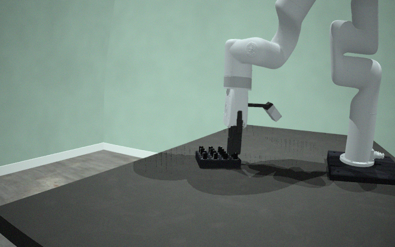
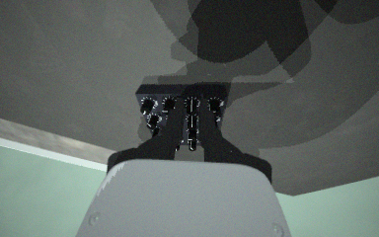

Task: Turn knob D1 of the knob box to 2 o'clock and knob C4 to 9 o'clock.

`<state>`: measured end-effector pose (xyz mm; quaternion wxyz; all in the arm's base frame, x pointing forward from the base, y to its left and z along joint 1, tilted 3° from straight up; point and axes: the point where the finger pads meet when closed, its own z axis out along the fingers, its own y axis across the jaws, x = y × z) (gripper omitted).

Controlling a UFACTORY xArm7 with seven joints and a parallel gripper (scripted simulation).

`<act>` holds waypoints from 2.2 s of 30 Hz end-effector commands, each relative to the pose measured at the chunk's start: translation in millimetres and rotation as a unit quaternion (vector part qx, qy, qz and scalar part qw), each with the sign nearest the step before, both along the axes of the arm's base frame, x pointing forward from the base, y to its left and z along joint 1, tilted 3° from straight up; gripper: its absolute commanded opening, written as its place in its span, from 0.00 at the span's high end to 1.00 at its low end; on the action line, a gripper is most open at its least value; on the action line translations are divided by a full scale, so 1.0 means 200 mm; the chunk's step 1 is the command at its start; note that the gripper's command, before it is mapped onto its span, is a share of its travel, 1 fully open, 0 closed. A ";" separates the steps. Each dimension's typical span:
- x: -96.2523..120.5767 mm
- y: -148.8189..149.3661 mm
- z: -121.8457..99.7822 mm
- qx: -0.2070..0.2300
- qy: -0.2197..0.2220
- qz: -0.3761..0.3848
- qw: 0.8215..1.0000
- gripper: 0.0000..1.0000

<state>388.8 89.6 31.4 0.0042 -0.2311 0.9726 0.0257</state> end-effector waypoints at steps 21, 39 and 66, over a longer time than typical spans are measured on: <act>0.01 0.00 -0.01 0.001 -0.001 0.000 1.000 0.81; 0.01 0.00 -0.01 0.001 -0.001 0.000 1.000 0.81; 0.01 0.00 -0.01 0.001 -0.001 0.000 1.000 0.92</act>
